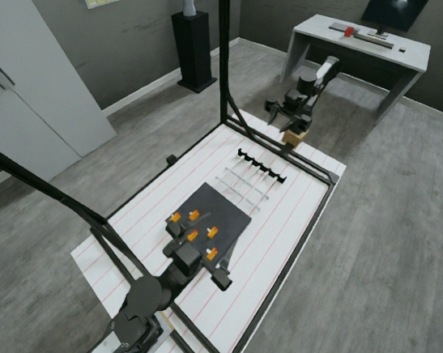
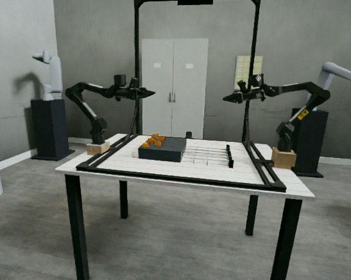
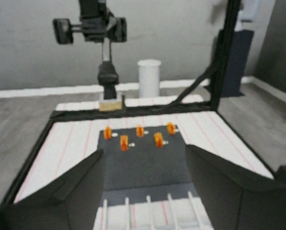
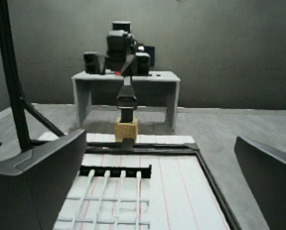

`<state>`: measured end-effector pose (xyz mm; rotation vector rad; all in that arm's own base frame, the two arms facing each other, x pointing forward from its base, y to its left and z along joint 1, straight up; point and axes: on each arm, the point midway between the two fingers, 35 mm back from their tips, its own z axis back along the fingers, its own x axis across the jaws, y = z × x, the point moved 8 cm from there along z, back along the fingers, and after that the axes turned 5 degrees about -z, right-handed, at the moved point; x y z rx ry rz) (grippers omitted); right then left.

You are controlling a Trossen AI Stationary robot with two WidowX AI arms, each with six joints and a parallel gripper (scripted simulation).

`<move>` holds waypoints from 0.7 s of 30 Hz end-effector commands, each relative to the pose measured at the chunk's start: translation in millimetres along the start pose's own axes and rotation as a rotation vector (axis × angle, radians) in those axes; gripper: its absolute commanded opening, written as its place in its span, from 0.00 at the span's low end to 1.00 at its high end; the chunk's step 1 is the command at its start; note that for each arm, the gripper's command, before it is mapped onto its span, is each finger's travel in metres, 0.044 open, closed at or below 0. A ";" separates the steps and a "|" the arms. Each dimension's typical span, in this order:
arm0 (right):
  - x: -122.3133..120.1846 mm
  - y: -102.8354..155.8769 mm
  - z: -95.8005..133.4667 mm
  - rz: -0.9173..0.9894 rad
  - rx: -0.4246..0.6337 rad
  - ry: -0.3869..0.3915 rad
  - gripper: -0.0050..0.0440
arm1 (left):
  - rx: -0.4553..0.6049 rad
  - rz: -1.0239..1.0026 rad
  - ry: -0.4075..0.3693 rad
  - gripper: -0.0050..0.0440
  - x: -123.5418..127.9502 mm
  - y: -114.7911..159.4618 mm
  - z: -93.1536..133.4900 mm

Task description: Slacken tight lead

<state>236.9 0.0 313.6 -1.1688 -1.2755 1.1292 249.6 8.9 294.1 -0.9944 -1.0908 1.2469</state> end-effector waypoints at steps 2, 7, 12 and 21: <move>0.5 -5.3 0.9 0.000 -0.016 -0.001 1.00 | 0.316 0.007 0.023 0.53 13.0 9.8 -36.6; 0.5 -5.3 0.9 0.000 -0.016 -0.001 1.00 | 0.583 0.015 0.036 0.53 23.8 33.6 -76.1; 0.5 -5.3 0.9 0.000 -0.016 -0.001 1.00 | 0.606 0.021 0.028 0.53 24.7 43.9 -77.0; 0.5 -5.3 0.9 0.000 -0.016 -0.001 1.00 | 1.102 0.029 0.064 0.53 44.9 93.6 -163.4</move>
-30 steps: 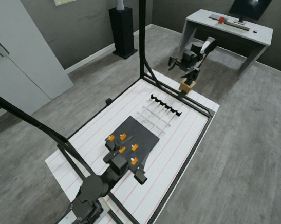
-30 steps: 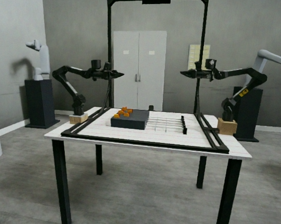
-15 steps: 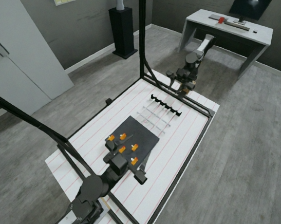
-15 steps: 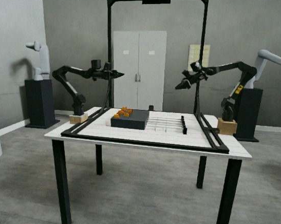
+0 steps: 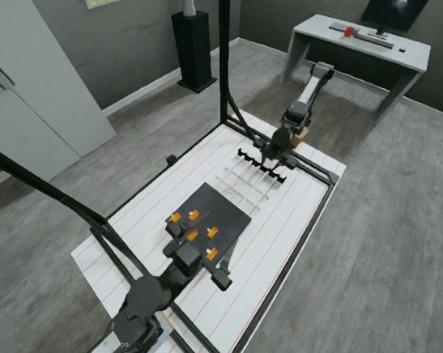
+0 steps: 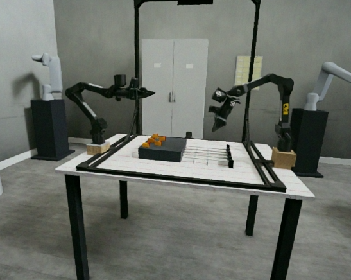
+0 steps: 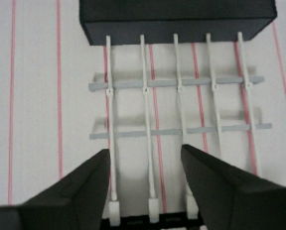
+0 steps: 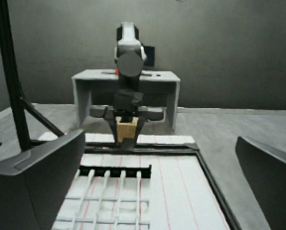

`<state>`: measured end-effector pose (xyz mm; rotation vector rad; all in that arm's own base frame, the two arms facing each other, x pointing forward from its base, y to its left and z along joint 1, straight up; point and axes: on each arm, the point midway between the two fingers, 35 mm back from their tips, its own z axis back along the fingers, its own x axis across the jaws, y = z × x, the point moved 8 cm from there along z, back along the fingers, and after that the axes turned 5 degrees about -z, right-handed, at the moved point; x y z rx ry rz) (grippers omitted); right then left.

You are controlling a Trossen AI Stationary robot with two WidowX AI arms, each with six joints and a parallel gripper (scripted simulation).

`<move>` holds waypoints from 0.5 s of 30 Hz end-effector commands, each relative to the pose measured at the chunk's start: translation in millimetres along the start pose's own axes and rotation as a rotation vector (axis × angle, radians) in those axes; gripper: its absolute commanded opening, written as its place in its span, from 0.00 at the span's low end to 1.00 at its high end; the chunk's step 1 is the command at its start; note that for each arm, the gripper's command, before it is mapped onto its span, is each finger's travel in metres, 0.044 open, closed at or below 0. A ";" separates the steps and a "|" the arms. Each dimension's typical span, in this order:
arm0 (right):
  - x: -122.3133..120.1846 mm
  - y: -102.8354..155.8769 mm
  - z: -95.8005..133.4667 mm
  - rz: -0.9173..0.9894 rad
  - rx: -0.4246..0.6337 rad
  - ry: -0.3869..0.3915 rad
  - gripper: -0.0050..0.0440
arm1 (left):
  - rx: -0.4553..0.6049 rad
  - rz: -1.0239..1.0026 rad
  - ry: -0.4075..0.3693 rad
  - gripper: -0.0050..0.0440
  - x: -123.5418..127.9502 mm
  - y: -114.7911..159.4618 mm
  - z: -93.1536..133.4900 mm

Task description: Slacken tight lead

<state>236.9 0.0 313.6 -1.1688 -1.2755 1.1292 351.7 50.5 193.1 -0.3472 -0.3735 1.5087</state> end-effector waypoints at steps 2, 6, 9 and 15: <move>0.5 -5.3 0.9 0.000 -0.016 -0.001 1.00 | 0.301 0.001 0.014 0.53 18.5 -31.0 -58.6; 0.5 -5.3 0.9 0.000 -0.016 -0.001 1.00 | 0.392 0.002 0.019 0.53 24.1 -37.3 -81.8; 0.5 -5.3 0.9 0.000 -0.016 -0.001 1.00 | 0.265 0.003 0.010 0.53 20.3 -23.9 -72.9; 0.5 -5.3 0.9 0.000 -0.016 -0.001 1.00 | 0.363 0.003 0.017 0.53 30.8 -32.2 -112.1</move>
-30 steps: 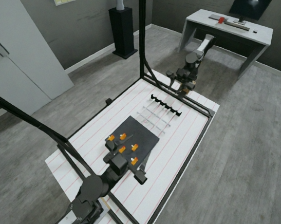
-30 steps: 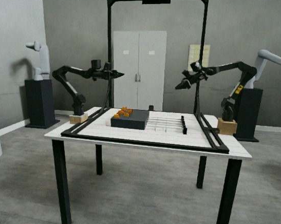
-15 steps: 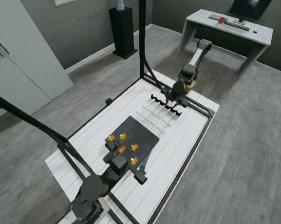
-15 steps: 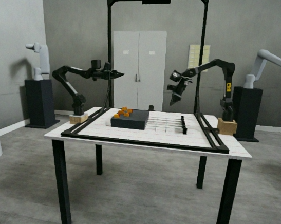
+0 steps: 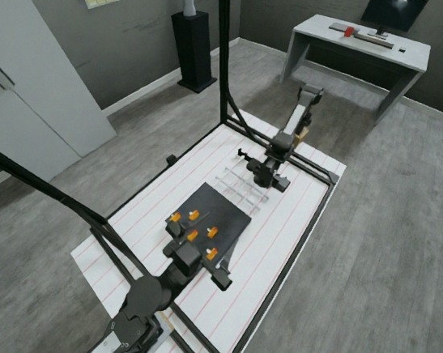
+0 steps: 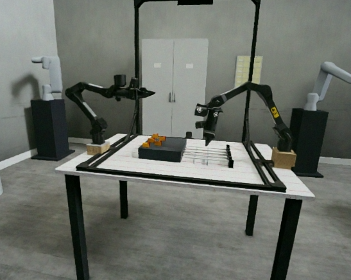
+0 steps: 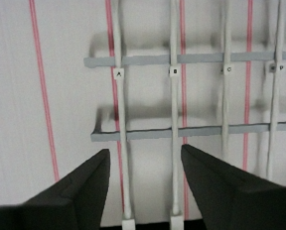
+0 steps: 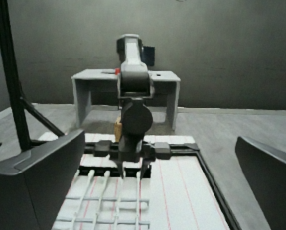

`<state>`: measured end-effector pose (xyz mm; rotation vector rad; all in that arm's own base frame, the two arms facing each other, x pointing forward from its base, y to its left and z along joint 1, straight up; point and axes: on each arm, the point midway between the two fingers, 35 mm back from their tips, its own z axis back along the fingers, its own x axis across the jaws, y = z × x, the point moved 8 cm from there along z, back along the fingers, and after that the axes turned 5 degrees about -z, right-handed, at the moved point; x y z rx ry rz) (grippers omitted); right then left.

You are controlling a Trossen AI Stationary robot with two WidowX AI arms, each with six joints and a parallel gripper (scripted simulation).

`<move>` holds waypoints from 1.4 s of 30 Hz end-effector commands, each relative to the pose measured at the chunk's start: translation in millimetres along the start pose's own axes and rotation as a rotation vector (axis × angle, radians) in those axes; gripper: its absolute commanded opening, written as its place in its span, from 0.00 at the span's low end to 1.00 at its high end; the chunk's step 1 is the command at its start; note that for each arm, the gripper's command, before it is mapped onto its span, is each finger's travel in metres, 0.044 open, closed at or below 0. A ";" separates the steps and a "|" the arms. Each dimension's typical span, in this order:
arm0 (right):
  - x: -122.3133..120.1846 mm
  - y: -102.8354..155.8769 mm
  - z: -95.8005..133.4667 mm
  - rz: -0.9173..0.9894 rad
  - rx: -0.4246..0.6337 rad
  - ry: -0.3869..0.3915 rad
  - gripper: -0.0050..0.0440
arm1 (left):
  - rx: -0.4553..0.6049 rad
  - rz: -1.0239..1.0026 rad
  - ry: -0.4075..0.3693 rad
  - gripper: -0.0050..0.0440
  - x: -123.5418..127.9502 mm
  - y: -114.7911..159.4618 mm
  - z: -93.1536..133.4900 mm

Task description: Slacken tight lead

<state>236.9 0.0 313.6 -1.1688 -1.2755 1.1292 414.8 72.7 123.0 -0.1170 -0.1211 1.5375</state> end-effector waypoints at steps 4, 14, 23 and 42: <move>0.5 -5.3 0.9 0.000 -0.016 -0.001 1.00 | 0.119 0.001 0.003 0.53 16.3 -27.0 -40.9; 0.5 -5.3 0.9 0.000 -0.016 -0.001 1.00 | 0.152 0.001 0.005 0.53 20.0 -33.6 -52.7; 0.5 -5.3 0.9 0.000 -0.016 -0.001 1.00 | 0.152 0.001 0.005 0.53 20.0 -33.6 -52.7; 0.5 -5.3 0.9 0.000 -0.016 -0.001 1.00 | 0.152 0.001 0.005 0.53 19.8 -26.0 -102.2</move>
